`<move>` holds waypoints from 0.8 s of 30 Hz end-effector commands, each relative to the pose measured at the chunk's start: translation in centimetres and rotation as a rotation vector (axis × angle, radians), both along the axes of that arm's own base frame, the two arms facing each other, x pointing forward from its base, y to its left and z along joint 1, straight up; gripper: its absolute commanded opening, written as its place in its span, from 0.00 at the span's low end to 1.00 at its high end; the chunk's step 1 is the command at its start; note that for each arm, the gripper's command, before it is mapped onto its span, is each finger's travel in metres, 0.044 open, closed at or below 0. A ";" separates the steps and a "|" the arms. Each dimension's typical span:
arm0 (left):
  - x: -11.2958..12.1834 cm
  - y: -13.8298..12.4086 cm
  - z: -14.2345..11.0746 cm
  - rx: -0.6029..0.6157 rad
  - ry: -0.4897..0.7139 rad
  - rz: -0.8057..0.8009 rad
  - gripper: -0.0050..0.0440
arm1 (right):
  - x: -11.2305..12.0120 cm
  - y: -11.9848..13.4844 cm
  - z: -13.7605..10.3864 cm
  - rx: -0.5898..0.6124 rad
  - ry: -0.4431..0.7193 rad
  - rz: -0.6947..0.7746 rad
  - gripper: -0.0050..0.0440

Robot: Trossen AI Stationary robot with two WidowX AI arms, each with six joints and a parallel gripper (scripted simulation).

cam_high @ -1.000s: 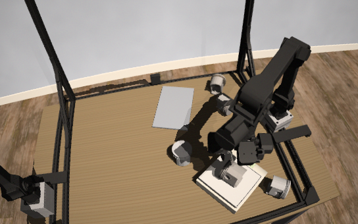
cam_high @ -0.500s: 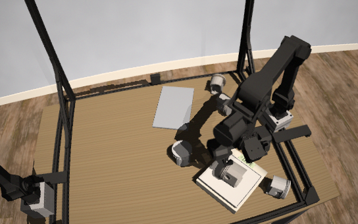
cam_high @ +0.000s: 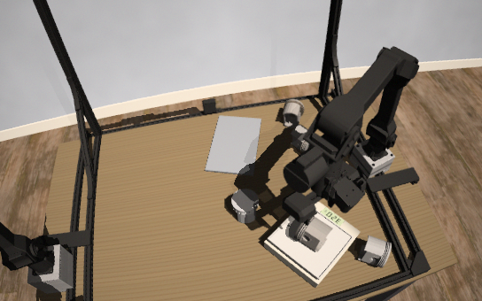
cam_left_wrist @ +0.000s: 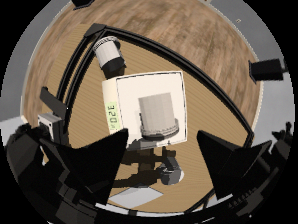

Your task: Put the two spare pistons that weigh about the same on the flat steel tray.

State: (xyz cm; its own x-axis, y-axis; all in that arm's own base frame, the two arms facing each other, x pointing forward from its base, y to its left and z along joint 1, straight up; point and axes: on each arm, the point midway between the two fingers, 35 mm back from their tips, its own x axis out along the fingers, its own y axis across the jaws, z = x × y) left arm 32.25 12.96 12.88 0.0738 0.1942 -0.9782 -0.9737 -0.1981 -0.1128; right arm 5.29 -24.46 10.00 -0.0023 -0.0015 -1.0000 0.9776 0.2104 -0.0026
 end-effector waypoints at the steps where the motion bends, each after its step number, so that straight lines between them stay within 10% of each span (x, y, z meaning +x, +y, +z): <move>1: -0.1 -0.1 -0.1 0.010 -0.007 0.078 0.87 | 0.0 0.0 0.0 0.002 -0.002 0.002 1.00; 24: -0.2 -0.1 -2.2 0.026 -0.022 0.244 0.87 | 0.0 0.0 0.0 0.002 -0.002 0.002 1.00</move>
